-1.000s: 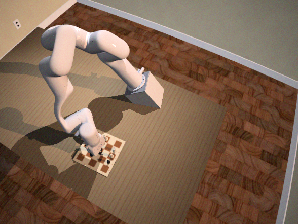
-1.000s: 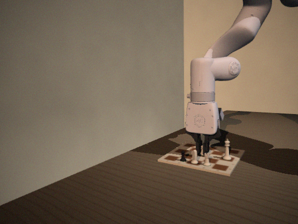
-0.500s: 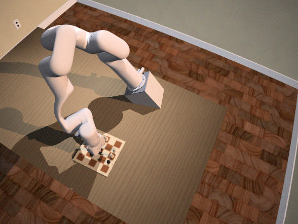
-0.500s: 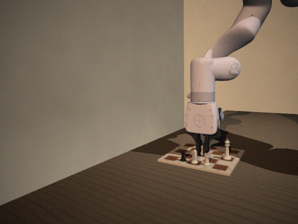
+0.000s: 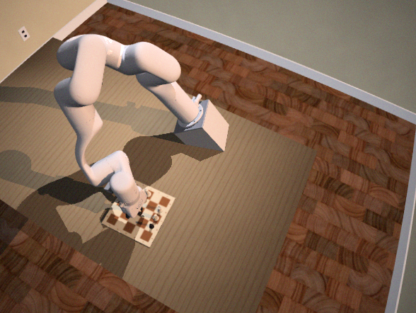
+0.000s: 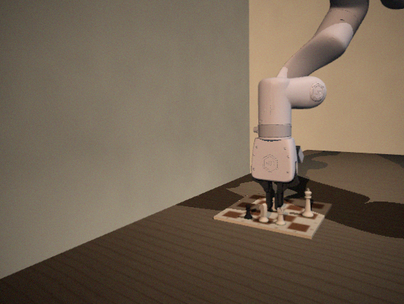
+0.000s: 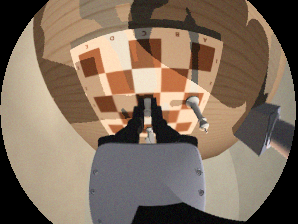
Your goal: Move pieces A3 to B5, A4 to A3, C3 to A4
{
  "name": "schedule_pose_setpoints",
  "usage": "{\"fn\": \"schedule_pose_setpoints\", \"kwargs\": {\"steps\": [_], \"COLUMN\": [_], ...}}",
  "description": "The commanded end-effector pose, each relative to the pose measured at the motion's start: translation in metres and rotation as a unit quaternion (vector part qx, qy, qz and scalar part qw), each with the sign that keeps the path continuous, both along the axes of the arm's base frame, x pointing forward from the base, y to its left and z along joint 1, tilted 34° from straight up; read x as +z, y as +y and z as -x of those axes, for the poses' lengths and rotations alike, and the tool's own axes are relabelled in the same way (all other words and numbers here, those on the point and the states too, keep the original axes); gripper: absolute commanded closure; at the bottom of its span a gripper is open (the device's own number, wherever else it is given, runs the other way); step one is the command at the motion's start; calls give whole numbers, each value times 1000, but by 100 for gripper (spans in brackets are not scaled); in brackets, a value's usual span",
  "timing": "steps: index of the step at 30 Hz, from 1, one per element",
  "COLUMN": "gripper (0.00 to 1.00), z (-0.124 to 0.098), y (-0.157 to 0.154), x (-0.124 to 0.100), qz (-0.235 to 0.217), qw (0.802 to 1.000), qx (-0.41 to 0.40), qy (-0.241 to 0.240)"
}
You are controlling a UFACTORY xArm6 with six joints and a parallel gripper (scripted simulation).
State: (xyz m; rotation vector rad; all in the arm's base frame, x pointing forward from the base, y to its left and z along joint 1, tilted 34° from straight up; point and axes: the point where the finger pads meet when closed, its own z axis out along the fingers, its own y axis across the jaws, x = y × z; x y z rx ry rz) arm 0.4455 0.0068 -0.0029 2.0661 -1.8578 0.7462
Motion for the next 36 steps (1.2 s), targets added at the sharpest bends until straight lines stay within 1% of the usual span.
{"fn": "schedule_pose_setpoints", "kwargs": {"steps": [1, 2, 4, 13, 17, 29, 30, 31, 33, 34, 35, 36], "gripper": [100, 100, 100, 100, 100, 100, 100, 100, 100, 100, 100, 100], "z": [1, 2, 2, 15, 18, 19, 24, 35, 66, 66, 80, 80], "y": [7, 10, 10, 42, 50, 52, 54, 57, 65, 65, 68, 68], "x": [11, 15, 15, 68, 81, 82, 80, 76, 64, 64, 59, 59], "qz": [0, 0, 0, 0, 0, 0, 0, 0, 1, 1, 2, 2], "qw": [1000, 1000, 1000, 1000, 1000, 1000, 1000, 1000, 1000, 1000, 1000, 1000], "qx": [1, 1, 1, 1, 1, 1, 2, 3, 9, 9, 11, 11], "qy": [-2, -2, -2, -2, -2, -1, -1, 0, 4, 4, 5, 5]}}
